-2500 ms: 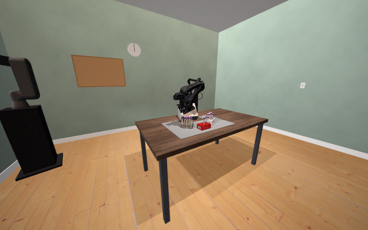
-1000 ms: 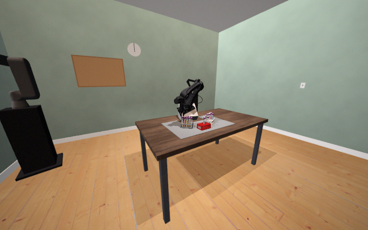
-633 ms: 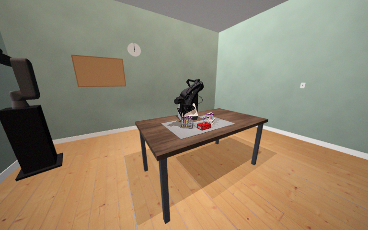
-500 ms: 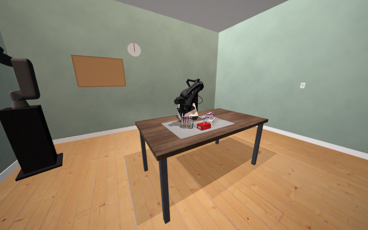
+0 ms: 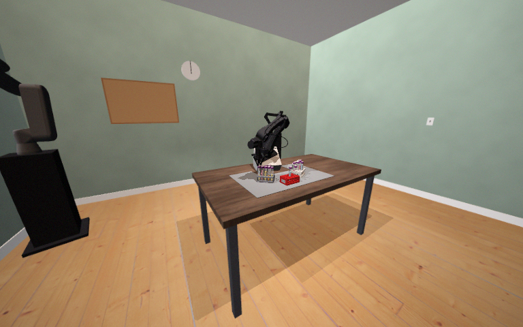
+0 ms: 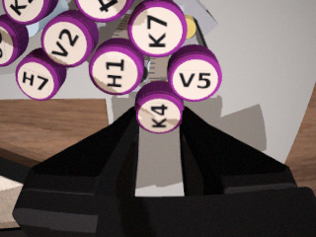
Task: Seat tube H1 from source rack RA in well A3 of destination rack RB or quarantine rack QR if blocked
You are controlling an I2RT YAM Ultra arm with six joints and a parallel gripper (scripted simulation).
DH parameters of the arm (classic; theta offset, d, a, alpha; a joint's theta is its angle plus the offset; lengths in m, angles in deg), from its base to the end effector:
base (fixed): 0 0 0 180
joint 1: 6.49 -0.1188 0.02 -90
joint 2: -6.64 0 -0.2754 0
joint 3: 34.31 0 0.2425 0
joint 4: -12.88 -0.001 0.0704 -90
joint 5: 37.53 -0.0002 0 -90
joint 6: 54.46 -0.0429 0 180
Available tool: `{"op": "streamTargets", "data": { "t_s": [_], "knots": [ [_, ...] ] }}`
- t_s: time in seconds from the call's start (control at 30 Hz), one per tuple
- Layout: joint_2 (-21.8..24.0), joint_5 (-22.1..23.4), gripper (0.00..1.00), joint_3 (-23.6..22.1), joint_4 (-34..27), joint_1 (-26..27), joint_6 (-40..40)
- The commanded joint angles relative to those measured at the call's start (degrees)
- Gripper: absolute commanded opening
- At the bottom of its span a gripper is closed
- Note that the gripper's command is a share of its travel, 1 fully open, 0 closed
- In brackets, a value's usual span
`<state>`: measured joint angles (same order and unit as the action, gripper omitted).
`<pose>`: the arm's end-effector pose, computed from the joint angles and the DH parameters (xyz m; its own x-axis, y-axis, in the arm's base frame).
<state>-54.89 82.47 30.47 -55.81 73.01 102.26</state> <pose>0.0540 -0.1683 0.2767 -0.8129 0.0208 -0.5820 0.1693 0.9646 -0.2021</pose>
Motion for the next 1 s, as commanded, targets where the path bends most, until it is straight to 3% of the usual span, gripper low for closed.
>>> {"op": "streamTargets", "data": {
  "t_s": [0.0,0.63,0.97],
  "knots": [
    [1.90,0.27,0.00,1.74,0.16,0.18,-0.64],
    [1.90,0.27,0.00,1.74,0.16,0.17,-0.65],
    [2.17,0.92,0.00,3.04,-2.75,1.70,1.28]
  ]
}}
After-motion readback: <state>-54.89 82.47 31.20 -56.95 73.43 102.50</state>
